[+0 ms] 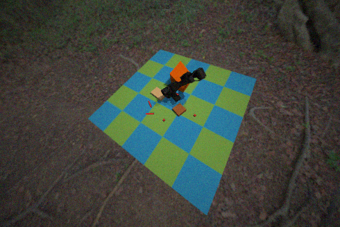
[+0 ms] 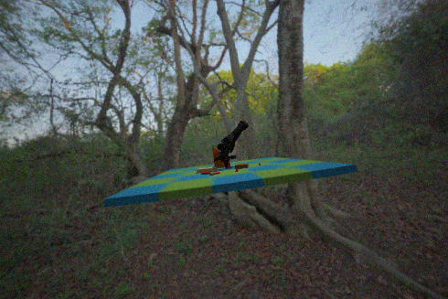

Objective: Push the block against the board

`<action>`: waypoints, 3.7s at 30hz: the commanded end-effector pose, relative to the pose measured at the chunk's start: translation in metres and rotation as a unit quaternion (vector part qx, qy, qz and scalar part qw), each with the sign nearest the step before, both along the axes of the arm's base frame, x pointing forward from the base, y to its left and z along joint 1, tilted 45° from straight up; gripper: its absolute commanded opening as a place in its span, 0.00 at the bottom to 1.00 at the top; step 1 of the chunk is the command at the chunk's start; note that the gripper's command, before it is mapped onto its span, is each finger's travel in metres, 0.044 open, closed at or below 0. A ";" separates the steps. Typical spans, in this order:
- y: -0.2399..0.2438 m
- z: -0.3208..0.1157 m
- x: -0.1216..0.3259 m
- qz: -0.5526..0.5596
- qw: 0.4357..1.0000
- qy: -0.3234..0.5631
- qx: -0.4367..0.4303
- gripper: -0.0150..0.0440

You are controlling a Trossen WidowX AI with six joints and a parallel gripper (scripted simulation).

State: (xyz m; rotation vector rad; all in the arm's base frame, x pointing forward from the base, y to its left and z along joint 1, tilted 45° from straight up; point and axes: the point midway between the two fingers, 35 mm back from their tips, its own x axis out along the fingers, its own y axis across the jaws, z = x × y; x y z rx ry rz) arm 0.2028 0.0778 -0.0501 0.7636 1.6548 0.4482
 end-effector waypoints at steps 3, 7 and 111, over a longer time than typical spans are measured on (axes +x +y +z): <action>0.001 0.000 -0.002 -0.001 1.000 0.003 0.001 0.25; 0.001 0.000 -0.002 -0.001 1.000 0.003 0.001 0.25; 0.011 0.078 0.072 0.208 0.957 -0.203 0.009 0.25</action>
